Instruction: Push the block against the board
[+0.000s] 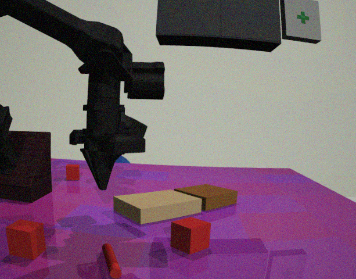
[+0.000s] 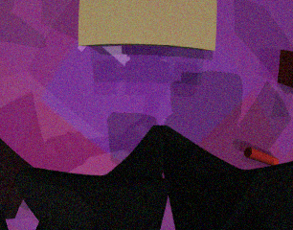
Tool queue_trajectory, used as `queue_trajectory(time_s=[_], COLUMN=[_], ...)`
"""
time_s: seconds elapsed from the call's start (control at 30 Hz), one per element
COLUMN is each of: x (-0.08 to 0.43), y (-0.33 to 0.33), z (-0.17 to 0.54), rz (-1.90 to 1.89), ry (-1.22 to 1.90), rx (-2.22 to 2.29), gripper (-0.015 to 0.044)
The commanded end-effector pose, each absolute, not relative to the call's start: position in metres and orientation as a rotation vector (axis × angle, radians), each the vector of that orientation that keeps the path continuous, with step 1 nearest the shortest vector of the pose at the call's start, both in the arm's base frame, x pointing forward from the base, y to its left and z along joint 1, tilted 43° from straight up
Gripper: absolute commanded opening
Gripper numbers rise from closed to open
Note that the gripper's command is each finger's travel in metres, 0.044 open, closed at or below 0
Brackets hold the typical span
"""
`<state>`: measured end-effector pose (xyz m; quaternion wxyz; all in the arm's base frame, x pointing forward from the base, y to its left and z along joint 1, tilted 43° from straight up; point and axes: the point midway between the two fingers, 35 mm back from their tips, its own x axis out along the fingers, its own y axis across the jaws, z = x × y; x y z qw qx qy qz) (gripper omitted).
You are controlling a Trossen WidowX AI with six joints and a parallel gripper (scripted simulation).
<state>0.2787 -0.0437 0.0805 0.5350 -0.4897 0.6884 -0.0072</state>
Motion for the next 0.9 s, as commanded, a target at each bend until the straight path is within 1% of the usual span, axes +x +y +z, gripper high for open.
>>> queue_trajectory(time_s=[0.0,0.17,0.33,0.87], x=[0.285,0.289,0.292,0.306], y=[-0.030,-0.026,-0.063,-0.055], z=[0.071,0.064,0.027,0.021], rz=[-0.014,-0.015,-0.017,-0.016], ry=[1.646,1.646,1.645,1.644], rx=[-1.157,-1.156,-1.158,-1.157], gripper=[0.0000,0.0000,0.0000,0.0000])
